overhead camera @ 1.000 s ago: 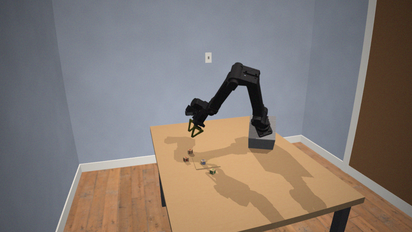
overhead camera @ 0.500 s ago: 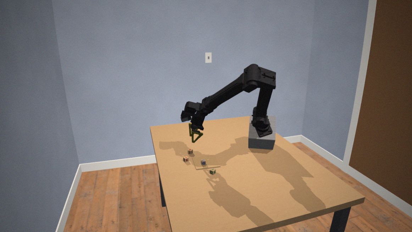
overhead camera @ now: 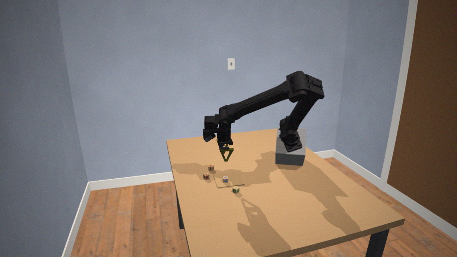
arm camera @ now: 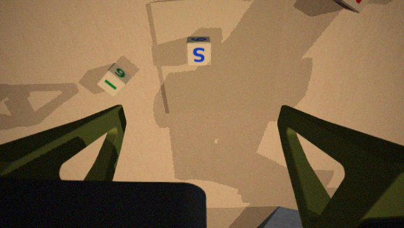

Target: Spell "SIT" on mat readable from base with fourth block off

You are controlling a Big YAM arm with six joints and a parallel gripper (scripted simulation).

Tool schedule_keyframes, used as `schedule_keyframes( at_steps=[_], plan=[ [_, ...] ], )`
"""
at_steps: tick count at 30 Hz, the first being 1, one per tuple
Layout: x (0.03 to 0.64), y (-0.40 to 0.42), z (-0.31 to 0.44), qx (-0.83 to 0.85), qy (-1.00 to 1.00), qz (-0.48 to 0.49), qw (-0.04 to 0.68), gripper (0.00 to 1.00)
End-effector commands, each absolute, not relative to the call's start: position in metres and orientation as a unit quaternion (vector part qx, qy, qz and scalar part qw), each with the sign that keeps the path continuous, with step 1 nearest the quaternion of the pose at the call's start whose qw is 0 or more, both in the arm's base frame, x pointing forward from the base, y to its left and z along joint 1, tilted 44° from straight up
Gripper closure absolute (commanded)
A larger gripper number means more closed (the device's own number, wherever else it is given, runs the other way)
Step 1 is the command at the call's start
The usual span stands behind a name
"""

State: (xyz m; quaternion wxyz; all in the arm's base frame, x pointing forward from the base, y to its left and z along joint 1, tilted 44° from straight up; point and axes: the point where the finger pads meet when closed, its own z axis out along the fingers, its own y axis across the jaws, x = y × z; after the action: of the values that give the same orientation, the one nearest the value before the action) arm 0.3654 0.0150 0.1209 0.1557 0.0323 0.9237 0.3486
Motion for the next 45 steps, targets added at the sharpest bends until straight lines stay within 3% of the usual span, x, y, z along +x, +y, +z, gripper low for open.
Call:
schedule_keyframes(
  at_steps=[1,4,23,35,45],
  plan=[
    [0.374,0.001,0.148,0.020,0.925,0.337,0.175,0.00],
    [0.361,0.006,0.126,0.032,0.926,0.347,0.147,0.00],
    [0.366,0.018,0.124,-0.030,0.925,0.339,0.167,0.00],
    [0.386,0.042,0.105,-0.335,0.863,0.259,0.277,0.00],
    [0.392,0.054,0.095,-0.519,0.767,0.188,0.327,0.00]
  ],
)
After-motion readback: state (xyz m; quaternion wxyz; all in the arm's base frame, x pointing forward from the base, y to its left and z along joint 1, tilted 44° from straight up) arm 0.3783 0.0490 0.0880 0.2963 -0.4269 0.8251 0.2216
